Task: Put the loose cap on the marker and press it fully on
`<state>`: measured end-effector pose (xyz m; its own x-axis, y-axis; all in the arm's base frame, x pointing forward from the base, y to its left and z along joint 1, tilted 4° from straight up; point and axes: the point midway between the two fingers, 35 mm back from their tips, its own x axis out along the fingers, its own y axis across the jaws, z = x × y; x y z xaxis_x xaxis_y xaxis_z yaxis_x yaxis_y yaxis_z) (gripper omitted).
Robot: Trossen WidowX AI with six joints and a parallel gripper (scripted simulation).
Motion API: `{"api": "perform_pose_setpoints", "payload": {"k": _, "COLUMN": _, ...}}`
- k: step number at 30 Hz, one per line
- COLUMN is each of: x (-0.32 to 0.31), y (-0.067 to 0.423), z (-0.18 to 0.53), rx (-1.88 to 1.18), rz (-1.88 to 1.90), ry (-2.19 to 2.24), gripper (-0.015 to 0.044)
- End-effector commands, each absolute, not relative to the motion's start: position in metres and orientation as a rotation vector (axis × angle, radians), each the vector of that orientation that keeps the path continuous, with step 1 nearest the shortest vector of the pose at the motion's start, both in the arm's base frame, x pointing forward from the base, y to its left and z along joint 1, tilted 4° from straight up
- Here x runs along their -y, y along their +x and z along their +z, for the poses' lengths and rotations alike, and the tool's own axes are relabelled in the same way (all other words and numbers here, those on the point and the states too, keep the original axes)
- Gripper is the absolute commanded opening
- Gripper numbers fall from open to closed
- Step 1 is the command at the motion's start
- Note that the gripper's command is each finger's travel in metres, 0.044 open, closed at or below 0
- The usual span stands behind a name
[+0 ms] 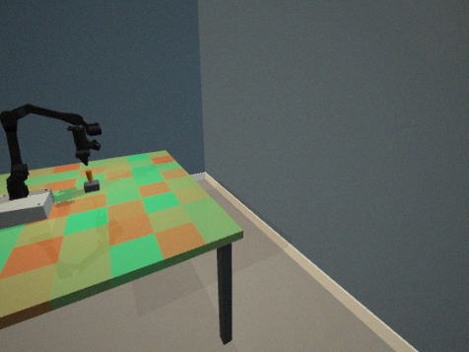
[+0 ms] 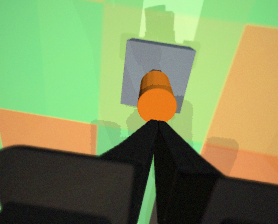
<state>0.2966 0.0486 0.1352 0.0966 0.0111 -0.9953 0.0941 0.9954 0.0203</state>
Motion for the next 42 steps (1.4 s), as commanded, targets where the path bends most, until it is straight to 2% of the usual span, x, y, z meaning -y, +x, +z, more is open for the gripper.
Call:
{"api": "perform_pose_setpoints", "payload": {"k": 1, "x": -0.049, "y": 0.296, "z": 0.134, "rx": -1.473, "rz": -0.082, "ry": 0.111, "gripper": 0.0}}
{"api": "perform_pose_setpoints", "payload": {"k": 31, "x": -0.049, "y": 0.3, "z": 0.095, "rx": -1.473, "rz": -0.082, "ry": 0.111, "gripper": 0.0}}
{"api": "perform_pose_setpoints", "payload": {"k": 42, "x": -0.05, "y": 0.302, "z": 0.118, "rx": -1.463, "rz": -0.077, "ry": 0.108, "gripper": 0.0}}
